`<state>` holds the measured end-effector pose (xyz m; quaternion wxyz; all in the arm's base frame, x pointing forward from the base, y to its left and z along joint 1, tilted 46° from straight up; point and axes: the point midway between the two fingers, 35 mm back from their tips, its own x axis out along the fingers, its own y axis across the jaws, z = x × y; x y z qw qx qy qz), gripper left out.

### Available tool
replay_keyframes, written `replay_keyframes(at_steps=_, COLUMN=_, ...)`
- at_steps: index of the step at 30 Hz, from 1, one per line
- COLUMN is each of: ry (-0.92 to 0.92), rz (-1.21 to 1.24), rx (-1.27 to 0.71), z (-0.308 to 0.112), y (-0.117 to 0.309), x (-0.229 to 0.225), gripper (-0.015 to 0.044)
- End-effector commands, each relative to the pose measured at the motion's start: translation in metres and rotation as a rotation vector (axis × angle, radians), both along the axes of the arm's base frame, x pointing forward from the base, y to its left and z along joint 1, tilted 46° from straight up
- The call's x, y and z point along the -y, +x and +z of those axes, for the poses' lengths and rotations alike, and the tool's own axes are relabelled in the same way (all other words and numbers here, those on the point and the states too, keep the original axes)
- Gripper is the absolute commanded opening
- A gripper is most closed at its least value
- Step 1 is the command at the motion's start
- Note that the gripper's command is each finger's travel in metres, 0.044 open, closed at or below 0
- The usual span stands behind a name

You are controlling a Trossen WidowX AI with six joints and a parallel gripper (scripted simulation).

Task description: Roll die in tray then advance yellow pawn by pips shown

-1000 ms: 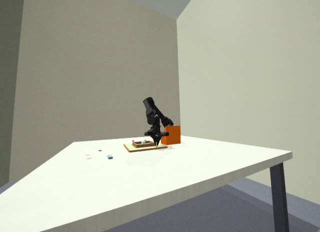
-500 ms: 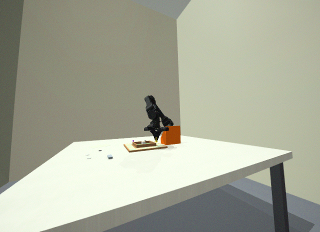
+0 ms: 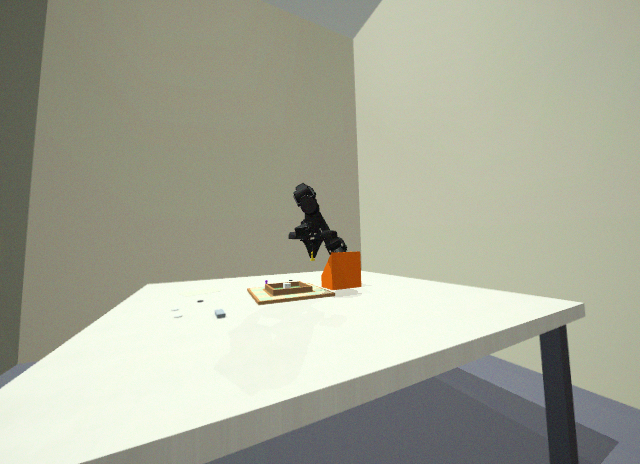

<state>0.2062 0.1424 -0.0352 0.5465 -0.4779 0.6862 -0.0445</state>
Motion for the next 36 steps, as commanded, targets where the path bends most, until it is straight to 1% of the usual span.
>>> replay_keyframes(at_steps=1, ry=0.004, rz=0.026, rx=-0.040, z=0.008, y=0.002, x=0.006, gripper=0.0000)
replay_keyframes(at_steps=13, ry=0.019, rz=0.227, rx=-0.242, z=0.037, y=0.010, x=0.046, gripper=0.0000)
replay_keyframes(at_steps=36, ry=0.001, rz=0.623, rx=-0.603, z=0.080, y=0.004, x=0.126, gripper=0.0000)
